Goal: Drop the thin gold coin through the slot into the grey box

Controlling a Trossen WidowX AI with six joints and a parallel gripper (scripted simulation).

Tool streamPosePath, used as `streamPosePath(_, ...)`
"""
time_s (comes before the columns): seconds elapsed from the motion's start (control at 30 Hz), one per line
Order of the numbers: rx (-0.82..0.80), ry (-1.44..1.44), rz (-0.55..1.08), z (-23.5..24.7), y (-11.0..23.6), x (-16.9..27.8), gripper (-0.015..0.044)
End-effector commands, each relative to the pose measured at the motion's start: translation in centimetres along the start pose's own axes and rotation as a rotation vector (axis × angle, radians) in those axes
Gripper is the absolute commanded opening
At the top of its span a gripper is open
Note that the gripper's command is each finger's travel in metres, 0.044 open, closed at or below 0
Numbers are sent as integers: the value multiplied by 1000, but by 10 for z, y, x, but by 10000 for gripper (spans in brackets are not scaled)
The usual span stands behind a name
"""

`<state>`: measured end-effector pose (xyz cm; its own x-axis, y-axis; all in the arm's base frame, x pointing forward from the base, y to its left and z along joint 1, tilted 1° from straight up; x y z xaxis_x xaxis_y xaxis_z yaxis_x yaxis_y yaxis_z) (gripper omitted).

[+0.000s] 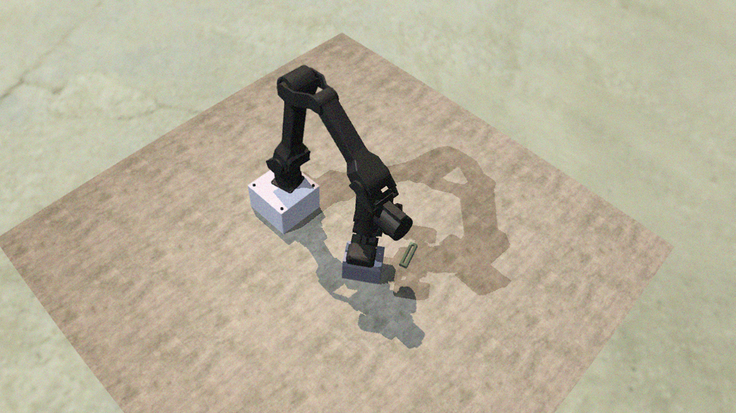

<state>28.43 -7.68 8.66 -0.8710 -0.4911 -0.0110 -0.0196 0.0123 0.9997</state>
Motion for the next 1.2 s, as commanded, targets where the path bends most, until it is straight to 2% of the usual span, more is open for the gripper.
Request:
streamPosePath(0.0,0,6,0,0,-3,0,0)
streamPosePath(0.27,0,5,0,0,-6,0,0)
streamPosePath(0.47,0,0,0,0,-4,0,157)
streamPosePath(0.77,0,0,0,0,-4,0,161)
streamPosePath(1.03,0,0,0,0,16,0,371)
streamPosePath(1.1,-1,0,1,1,36,1,423)
streamPosePath(1.17,-3,0,2,3,55,3,440)
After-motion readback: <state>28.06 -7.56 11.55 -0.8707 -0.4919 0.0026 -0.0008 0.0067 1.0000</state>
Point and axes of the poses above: the point midway between the two fingers, 35 mm back from their tips, its own y axis back along the fingers, its own z axis across the jaws, x = y × z, the point moved 4 cm from there along y, back along the fingers, and after that the axes turned 7 degrees about y, right-handed, at the moved point
